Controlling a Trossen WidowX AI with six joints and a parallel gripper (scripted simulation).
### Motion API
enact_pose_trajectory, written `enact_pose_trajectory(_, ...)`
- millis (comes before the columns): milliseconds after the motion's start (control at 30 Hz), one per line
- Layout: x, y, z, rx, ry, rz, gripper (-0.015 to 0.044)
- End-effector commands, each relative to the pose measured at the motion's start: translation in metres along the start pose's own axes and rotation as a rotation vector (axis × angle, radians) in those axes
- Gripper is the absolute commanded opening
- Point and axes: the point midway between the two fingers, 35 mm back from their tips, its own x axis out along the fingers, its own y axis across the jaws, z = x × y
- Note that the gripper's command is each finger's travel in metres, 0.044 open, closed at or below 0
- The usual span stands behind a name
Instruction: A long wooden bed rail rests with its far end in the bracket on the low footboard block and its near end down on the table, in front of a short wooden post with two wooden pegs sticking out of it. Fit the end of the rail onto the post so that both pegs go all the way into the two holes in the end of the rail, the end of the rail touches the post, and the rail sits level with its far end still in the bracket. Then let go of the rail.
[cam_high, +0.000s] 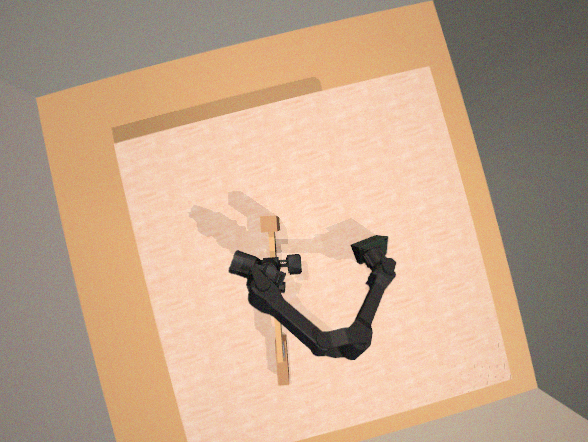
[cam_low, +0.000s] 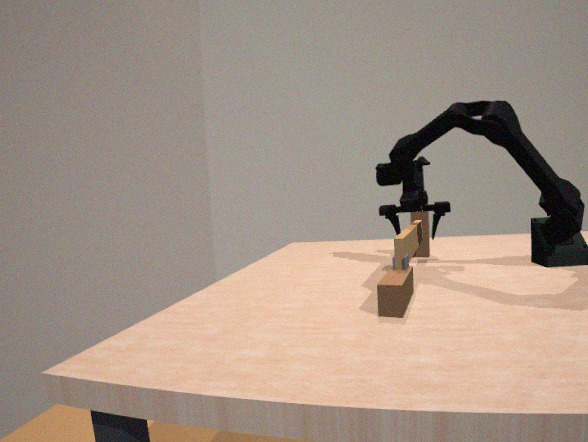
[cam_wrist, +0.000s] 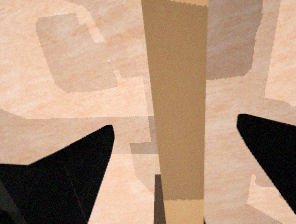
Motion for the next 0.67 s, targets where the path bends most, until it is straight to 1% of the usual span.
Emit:
enact_pose_trajectory(0, -0.002, 0.000, 0.002, 0.000, 0.000, -0.001, 0.0440)
enact_pose_trajectory(100, -0.023, 0.000, 0.023, 0.000, 0.002, -0.009, 0.0440)
enact_pose_trajectory(167, -0.030, 0.001, 0.030, -0.001, 0.003, -0.012, 0.0440)
enact_pose_trajectory(633, -0.030, 0.001, 0.030, -0.001, 0.003, -0.012, 0.0440)
